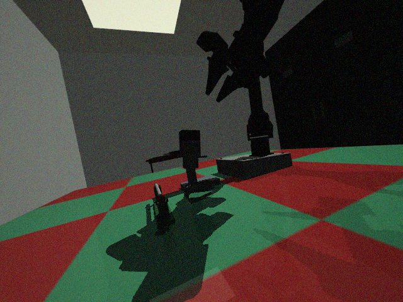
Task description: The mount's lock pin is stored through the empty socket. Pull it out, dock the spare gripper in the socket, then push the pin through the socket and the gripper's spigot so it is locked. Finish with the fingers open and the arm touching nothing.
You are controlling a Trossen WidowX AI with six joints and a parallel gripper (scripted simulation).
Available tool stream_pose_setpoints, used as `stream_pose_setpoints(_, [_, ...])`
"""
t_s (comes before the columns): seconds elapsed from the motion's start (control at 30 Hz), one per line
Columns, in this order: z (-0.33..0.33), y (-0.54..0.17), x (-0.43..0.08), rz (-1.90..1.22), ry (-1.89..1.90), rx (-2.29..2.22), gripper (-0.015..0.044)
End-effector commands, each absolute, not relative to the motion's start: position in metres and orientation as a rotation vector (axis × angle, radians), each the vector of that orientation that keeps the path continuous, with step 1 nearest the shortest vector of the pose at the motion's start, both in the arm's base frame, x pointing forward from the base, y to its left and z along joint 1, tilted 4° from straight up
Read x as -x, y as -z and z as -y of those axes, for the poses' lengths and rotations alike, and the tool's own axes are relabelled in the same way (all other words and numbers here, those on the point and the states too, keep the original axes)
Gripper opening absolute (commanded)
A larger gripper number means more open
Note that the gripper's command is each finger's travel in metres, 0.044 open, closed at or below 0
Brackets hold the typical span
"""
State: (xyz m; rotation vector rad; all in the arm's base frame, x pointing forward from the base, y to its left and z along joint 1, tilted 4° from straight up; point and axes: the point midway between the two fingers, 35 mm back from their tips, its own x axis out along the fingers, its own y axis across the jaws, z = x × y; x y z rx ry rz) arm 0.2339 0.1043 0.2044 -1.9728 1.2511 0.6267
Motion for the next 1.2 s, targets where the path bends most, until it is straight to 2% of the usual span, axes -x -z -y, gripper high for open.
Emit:
stream_pose_setpoints(0.0, [-0.108, -0.2, -0.25, -1.303, -0.67, 1.91, 0.018])
stream_pose_setpoints(0.23, [-0.103, -0.167, -0.327, -1.462, -0.862, 1.613, 0.018])
stream_pose_setpoints(0.5, [-0.065, -0.114, -0.413, -1.475, -1.029, 1.287, 0.018])
stream_pose_setpoints(0.83, [-0.067, -0.107, -0.416, -1.473, -1.032, 1.28, 0.018])
stream_pose_setpoints(1.17, [-0.067, -0.06, -0.416, -1.473, -1.032, 1.28, 0.018])
